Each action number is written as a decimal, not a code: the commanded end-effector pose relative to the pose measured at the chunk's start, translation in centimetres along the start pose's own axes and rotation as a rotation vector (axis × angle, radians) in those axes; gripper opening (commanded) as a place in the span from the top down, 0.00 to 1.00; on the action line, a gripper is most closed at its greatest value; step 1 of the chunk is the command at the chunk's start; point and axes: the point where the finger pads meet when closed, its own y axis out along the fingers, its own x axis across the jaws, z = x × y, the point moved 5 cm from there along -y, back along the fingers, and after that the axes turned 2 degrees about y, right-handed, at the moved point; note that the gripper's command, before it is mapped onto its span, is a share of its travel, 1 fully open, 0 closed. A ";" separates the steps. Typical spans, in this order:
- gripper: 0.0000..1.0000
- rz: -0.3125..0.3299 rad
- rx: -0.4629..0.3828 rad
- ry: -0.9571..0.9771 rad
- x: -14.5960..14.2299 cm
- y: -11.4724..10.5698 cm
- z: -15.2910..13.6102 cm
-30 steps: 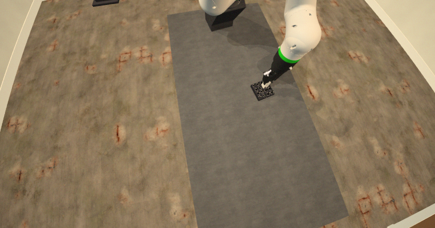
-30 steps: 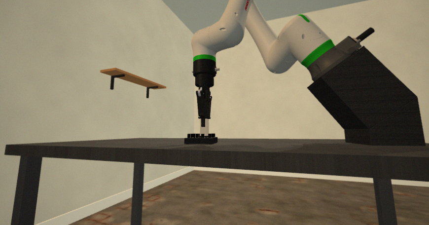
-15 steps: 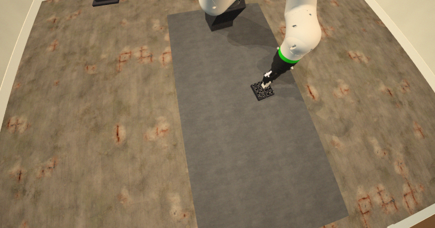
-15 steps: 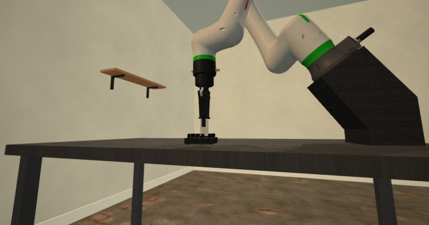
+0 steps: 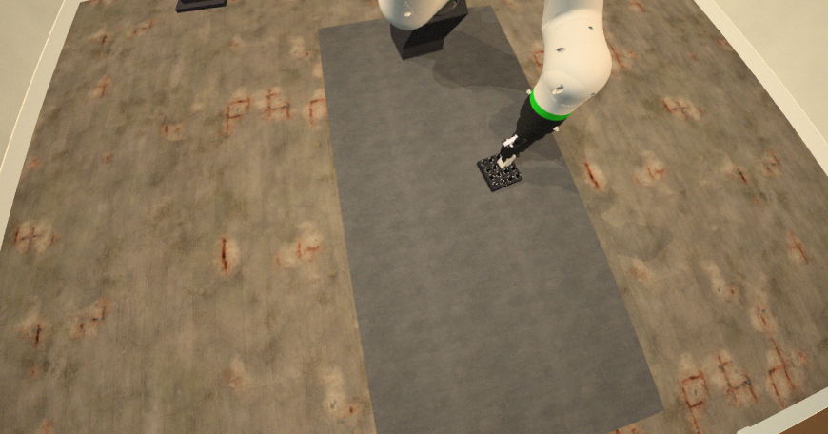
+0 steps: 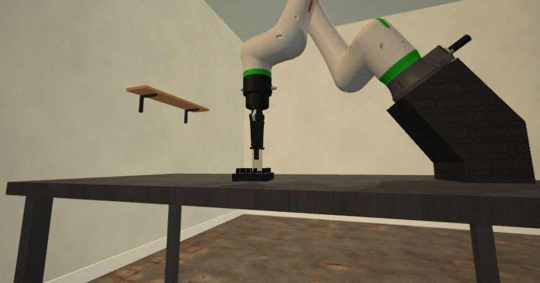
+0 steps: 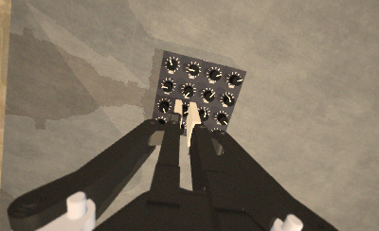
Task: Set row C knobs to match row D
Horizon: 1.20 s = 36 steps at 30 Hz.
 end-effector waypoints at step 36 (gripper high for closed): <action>0.88 0.000 0.000 0.000 0.0 -0.4 0.0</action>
